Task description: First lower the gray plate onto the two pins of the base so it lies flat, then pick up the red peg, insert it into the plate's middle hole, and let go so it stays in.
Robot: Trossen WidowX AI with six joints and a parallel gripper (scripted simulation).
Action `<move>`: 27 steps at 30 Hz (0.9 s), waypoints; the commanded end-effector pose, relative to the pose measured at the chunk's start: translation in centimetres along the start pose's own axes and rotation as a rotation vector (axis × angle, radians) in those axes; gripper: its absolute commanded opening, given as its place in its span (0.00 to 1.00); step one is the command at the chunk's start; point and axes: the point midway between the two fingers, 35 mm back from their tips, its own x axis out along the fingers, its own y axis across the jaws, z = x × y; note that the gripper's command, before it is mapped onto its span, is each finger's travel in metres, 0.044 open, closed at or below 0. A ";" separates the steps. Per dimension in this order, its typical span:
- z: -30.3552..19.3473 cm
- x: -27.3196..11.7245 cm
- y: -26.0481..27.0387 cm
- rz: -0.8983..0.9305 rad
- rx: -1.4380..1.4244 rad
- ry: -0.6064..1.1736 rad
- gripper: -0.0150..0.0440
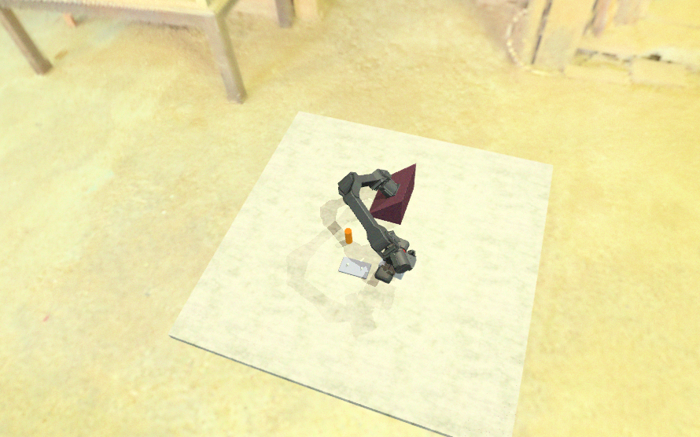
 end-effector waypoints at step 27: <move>-2.2 -4.7 -0.4 0.007 -0.019 -0.006 0.25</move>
